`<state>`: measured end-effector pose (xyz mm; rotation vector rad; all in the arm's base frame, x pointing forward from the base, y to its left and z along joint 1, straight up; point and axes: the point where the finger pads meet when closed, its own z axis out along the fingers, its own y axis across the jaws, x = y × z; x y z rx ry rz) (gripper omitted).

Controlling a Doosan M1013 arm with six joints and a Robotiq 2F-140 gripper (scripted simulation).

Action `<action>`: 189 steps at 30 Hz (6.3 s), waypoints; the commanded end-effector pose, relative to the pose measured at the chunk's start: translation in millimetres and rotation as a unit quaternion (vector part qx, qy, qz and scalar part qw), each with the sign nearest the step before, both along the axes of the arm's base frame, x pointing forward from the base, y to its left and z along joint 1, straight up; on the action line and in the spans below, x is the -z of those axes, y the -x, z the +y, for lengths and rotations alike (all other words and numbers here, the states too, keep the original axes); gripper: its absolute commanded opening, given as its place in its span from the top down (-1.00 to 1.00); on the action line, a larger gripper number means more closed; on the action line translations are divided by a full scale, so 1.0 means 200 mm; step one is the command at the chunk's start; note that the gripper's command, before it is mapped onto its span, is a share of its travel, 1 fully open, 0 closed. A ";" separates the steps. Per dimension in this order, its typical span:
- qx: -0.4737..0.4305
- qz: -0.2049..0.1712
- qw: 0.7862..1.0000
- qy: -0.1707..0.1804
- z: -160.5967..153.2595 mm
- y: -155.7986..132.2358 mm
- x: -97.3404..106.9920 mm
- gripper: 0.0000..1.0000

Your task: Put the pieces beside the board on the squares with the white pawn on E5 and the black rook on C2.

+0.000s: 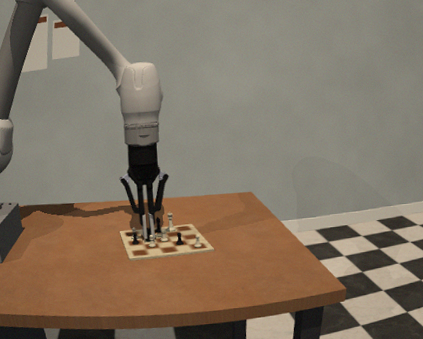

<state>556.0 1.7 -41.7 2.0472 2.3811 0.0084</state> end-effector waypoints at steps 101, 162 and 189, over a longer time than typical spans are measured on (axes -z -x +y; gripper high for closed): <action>0.000 0.000 1.000 0.000 0.00 0.00 0.02 0.56; 0.000 0.000 1.000 0.000 0.00 0.00 -0.43 -1.00; 0.000 0.000 1.000 0.000 0.00 0.00 -0.68 -1.00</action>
